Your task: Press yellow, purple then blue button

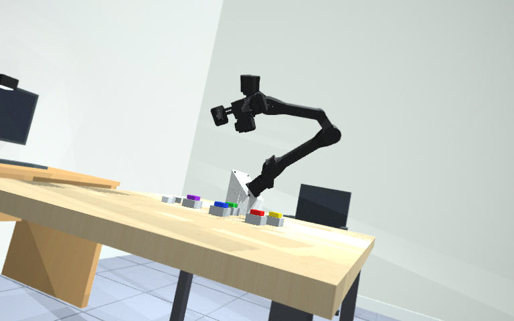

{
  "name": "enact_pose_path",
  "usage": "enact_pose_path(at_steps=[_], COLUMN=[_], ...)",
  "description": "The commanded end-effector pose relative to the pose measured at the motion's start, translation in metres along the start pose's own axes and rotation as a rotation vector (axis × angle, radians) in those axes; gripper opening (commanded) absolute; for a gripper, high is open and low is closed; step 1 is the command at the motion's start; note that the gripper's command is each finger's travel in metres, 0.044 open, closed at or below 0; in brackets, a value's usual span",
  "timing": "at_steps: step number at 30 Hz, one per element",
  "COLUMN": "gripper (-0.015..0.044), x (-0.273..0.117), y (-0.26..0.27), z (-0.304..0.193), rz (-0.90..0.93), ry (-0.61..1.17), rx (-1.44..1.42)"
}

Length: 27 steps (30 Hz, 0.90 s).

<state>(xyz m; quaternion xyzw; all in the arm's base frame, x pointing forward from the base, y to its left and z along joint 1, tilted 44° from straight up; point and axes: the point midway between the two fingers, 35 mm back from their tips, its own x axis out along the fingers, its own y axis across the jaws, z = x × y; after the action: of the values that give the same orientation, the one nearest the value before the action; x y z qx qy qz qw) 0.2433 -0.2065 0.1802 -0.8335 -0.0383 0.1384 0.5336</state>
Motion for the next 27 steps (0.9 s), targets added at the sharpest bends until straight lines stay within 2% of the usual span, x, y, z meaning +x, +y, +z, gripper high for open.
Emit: enact_pose_path(at_steps=[1,8,16,27], gripper=[0.0400,0.0400,0.0400,0.0400], x=[0.001,0.038,0.054,0.040], y=[0.000,-0.021,-0.052,-0.077], z=[0.001,0.047,0.123,0.183], rz=[0.002,0.151,0.578,1.048], ry=[-0.005,-0.171,-0.231,-0.037], rx=[0.021,0.787,1.659,2.190])
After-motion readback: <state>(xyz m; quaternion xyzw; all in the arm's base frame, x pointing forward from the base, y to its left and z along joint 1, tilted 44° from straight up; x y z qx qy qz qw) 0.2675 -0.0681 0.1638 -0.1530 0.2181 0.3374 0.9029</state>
